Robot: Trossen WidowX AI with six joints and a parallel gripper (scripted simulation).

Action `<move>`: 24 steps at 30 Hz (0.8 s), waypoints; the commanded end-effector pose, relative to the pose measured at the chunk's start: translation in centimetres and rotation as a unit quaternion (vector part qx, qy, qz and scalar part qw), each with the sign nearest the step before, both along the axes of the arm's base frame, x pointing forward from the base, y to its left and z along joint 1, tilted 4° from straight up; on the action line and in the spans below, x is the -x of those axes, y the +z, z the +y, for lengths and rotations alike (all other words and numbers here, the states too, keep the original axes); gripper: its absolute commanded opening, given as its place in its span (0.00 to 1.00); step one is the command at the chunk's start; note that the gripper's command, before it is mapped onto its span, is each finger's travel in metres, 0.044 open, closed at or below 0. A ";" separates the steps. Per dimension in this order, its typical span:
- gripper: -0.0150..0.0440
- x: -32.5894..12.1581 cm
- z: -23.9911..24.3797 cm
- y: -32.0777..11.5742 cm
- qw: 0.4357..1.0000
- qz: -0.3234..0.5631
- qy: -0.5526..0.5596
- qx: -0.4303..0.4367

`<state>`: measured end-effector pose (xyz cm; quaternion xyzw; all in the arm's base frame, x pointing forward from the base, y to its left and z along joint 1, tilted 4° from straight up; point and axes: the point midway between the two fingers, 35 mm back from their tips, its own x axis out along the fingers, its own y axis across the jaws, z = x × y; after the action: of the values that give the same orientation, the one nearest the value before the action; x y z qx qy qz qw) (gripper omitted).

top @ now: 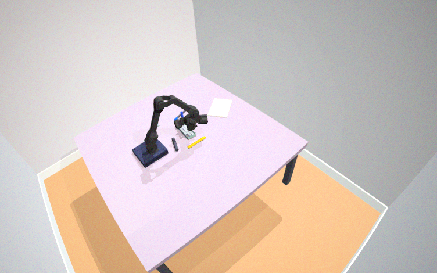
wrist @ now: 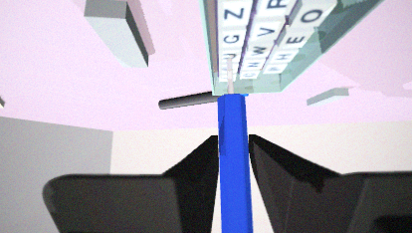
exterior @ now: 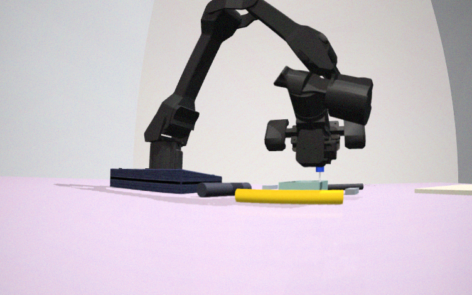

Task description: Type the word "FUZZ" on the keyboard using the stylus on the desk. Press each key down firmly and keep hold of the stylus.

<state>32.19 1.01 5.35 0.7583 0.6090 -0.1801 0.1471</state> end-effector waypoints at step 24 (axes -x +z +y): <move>0.39 0.1 -0.1 1.8 1.000 0.002 0.000 0.000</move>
<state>32.01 1.07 5.61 0.7577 0.6102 -0.1831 0.1417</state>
